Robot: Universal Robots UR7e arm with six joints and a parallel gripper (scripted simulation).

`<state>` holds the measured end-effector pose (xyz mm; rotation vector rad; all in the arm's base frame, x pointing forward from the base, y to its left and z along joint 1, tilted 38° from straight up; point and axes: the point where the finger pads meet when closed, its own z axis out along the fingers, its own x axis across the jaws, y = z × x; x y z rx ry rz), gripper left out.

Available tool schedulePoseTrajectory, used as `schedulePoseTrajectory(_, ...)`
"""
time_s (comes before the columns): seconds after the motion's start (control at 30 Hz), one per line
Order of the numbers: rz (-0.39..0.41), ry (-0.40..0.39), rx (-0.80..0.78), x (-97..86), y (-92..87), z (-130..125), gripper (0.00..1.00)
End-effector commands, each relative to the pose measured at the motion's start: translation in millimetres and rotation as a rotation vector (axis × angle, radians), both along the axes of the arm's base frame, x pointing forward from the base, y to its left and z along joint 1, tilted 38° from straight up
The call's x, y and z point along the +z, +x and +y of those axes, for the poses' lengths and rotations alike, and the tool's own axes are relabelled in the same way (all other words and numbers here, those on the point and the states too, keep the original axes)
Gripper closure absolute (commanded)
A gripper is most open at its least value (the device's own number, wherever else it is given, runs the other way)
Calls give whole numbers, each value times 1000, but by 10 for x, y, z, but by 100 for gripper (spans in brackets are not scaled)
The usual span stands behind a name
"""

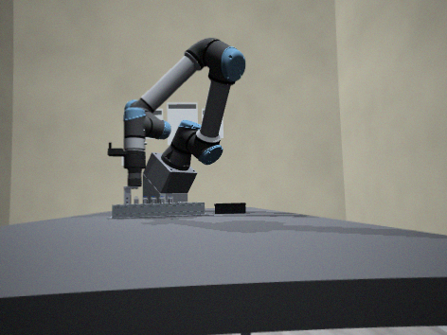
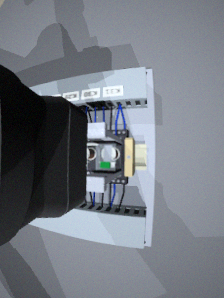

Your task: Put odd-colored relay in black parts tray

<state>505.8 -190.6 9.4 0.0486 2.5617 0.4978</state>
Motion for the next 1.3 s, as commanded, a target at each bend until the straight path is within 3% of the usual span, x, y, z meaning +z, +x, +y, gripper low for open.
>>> schedulePoseTrajectory(0.0, 11, -2, 4, 6, 4, -5, 100)
schedulePoseTrajectory(1.27, -5, -1, -2, 6, 0, -5, 100)
